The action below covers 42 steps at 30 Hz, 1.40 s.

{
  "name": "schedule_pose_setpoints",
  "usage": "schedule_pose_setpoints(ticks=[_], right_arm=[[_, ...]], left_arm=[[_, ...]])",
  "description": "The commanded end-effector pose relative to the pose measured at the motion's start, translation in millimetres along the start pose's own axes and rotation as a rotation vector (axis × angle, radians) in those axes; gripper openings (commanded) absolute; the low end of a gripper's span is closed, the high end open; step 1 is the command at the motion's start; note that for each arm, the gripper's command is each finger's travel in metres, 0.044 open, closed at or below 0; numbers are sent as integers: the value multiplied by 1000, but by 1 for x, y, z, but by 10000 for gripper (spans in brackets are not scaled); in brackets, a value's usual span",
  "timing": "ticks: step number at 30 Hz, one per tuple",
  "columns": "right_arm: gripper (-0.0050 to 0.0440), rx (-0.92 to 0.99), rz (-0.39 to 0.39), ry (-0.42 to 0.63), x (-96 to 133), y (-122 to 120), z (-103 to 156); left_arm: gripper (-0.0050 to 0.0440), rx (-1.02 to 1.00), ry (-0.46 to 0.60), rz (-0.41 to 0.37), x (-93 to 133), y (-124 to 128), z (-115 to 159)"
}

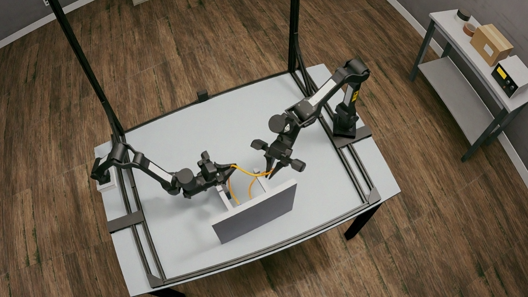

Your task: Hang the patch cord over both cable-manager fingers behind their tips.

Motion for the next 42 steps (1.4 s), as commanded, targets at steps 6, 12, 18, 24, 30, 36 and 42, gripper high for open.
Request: schedule_pose_setpoints(ticks=[6,12,18,24,30,36,42], right_arm=[[25,17,6,-14,4,-13,-4],[25,17,6,-14,10,-22,-2],[25,18,6,-13,15,-29,0],[25,18,6,-13,18,-34,1],[25,16,8,-11,19,-35,2],[25,19,7,-16,19,-34,-1],[25,19,7,-16,19,-34,-1]], left_arm=[[40,9,-23,11,4,-1,-7],[40,9,-23,11,4,-1,-7],[40,9,-23,11,4,-1,-7],[40,9,-23,11,4,-1,-7],[40,9,-23,11,4,-1,-7],[40,9,-23,11,4,-1,-7],[40,9,-23,11,4,-1,-7]])
Point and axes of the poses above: on each arm, the point midway between the two fingers, 35 mm back from their tips, its own x axis back along the fingers, its own y axis across the jaws, z = x × y, the point moved 10 cm from there along x, back along the fingers, and after that the axes turned 11 degrees about x, right-handed, at the moved point
